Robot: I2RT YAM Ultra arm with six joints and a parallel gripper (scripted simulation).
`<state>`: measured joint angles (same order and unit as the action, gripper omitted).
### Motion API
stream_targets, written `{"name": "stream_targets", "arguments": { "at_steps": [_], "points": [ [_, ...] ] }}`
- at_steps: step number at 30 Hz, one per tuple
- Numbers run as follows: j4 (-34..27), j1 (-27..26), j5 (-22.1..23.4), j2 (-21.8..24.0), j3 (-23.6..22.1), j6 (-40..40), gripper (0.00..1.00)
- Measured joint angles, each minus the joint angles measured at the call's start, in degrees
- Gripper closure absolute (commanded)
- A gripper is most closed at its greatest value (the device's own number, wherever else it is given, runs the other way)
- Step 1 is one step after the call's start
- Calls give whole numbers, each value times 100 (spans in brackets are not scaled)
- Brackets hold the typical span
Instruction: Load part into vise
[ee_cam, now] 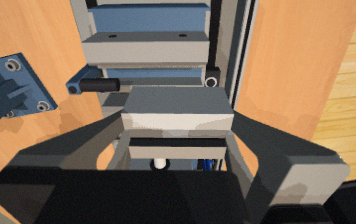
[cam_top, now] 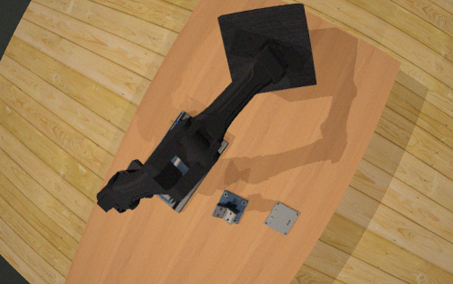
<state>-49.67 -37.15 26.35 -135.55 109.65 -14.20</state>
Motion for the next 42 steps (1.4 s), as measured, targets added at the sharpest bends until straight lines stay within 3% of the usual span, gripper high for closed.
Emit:
{"name": "stream_targets", "arguments": {
  "at_steps": [42],
  "points": [
    [85, 35, -7, -7, -92, 0, 100]
  ]
}}
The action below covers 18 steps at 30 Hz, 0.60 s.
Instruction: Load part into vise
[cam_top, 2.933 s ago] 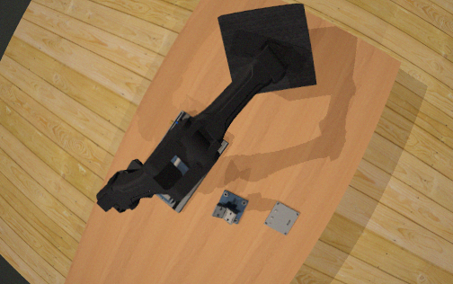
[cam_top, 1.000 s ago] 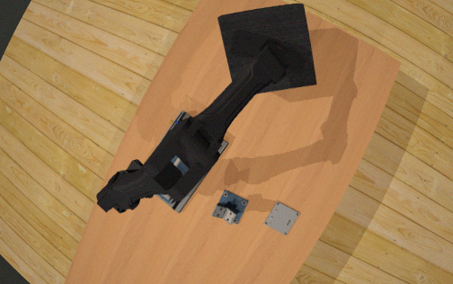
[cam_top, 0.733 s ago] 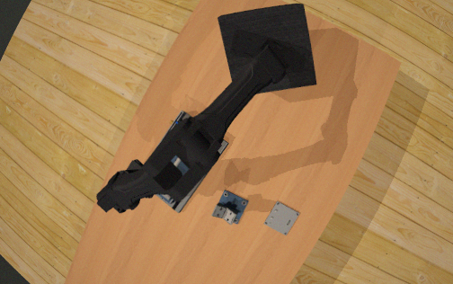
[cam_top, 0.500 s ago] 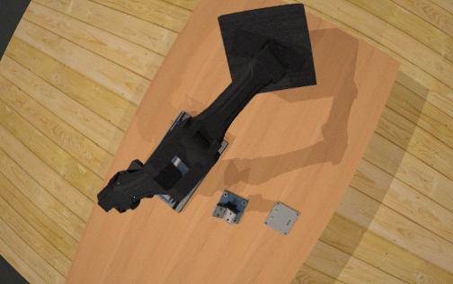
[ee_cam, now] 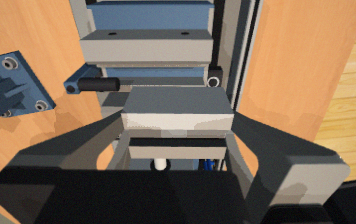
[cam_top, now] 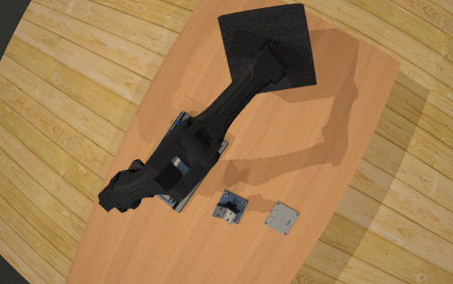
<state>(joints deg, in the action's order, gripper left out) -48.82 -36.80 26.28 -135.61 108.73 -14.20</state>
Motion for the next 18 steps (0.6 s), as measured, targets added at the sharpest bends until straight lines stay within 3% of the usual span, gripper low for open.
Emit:
{"name": "stream_targets", "arguments": {
  "at_steps": [18],
  "points": [
    [66, 24, -7, 2, -68, 22, 100]
  ]
}}
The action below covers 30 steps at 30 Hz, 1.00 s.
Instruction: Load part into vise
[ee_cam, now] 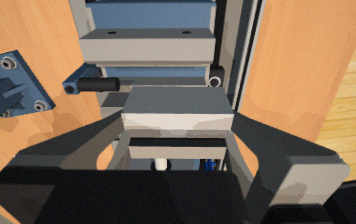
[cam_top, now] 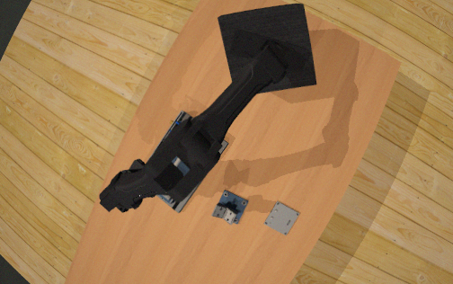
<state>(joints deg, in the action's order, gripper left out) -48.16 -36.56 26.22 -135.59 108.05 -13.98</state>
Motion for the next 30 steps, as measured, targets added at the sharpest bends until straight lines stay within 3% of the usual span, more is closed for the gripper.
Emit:
{"name": "stream_targets", "arguments": {
  "at_steps": [30],
  "points": [
    [79, 28, -9, -2, -70, 31, 100]
  ]
}}
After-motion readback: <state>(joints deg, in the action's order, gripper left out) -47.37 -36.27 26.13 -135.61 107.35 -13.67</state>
